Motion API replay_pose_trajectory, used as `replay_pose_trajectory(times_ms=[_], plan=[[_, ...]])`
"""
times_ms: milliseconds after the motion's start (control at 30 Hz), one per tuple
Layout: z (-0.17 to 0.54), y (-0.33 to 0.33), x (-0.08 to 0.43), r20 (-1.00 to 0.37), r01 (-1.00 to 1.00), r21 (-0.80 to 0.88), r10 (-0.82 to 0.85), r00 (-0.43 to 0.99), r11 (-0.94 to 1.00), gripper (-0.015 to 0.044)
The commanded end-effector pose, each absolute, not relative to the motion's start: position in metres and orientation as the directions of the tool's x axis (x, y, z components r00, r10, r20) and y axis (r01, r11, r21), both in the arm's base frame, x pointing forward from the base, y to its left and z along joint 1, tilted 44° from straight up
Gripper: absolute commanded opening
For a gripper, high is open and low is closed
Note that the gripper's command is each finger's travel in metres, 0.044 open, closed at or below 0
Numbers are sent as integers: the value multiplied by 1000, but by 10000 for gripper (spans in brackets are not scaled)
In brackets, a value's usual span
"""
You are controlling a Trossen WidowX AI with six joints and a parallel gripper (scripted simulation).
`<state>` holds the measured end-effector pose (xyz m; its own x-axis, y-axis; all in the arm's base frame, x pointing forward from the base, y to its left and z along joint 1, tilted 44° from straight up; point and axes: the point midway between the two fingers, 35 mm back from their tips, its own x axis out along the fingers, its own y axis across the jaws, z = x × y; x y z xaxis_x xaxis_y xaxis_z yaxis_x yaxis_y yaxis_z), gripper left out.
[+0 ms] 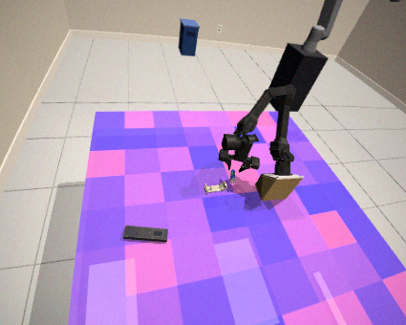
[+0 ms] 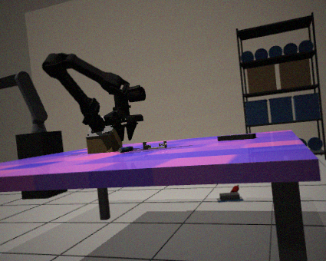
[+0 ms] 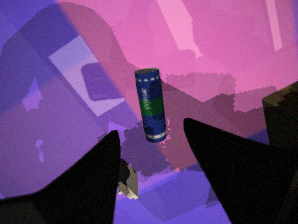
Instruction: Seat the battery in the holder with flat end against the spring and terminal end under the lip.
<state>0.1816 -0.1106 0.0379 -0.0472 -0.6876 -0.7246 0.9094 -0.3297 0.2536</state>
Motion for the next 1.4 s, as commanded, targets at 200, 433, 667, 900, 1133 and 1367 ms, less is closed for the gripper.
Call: replay_pose_trajectory(times_ms=[200,433,667,900,1133,1367], plan=[[23,-122,178,-721,914,236,-690,-62,-329,227],[15,-130,177,-721,914,236,-690,-62,-329,227],[8,-138,175,-719,915,237,-692,-62,-328,227],[6,-140,174,-718,915,237,-693,-63,-328,149],[6,-140,174,-718,915,237,-693,-63,-328,102],[6,-140,174,-718,915,237,-693,-63,-328,65]])
